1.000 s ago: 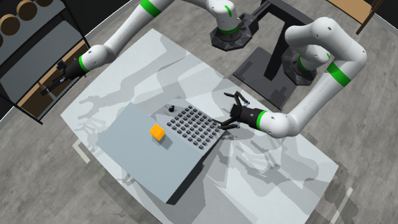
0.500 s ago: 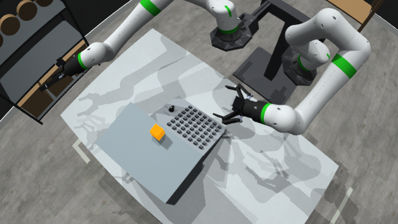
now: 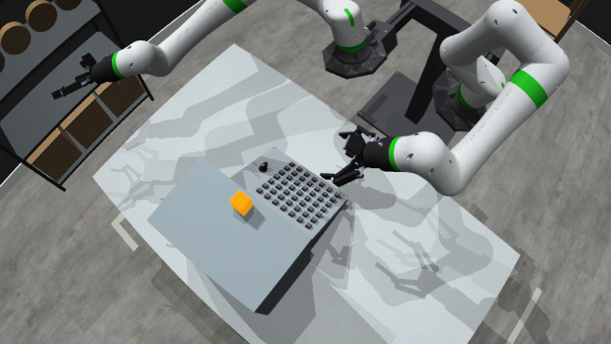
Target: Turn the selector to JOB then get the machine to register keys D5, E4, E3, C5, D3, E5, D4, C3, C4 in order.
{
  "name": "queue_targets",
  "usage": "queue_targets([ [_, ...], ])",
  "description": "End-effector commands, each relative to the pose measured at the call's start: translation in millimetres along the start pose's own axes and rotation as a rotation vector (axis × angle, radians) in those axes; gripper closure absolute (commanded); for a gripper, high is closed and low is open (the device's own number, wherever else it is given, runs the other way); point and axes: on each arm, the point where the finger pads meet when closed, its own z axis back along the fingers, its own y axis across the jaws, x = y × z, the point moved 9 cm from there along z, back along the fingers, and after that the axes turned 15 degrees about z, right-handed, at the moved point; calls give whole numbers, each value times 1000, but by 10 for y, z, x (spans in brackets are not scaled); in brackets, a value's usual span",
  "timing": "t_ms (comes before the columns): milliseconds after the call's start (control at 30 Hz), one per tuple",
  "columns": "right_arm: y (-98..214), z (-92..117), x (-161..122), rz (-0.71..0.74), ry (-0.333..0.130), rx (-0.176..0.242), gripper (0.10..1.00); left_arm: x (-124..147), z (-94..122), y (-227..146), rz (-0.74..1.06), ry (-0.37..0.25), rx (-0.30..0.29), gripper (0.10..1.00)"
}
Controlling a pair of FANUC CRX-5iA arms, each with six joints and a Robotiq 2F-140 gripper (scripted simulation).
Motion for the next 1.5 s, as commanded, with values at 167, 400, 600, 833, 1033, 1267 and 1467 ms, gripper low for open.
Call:
queue_targets([
  [167,815,-21,-643,20,62,205,98,-261,-586,95,-191,-226,-302,98],
  [400,1758,79,-1195,40,75,440,98,-381,-1009,182,-362,-376,-535,98],
  [600,2475,261,-1557,48,55,570,98,-428,-1128,262,-413,-481,-646,98],
  [833,3241,534,-1923,51,7,712,98,-436,-1141,271,-414,-498,-658,98],
  [1033,3885,837,-2116,51,-31,787,98,-436,-1141,271,-414,-498,-658,98],
  [1267,4630,1284,-2364,47,-85,866,98,-436,-1141,271,-414,-498,-658,98],
  [1467,5274,1766,-2390,28,-223,998,98,-436,-1141,271,-414,-498,-658,98],
])
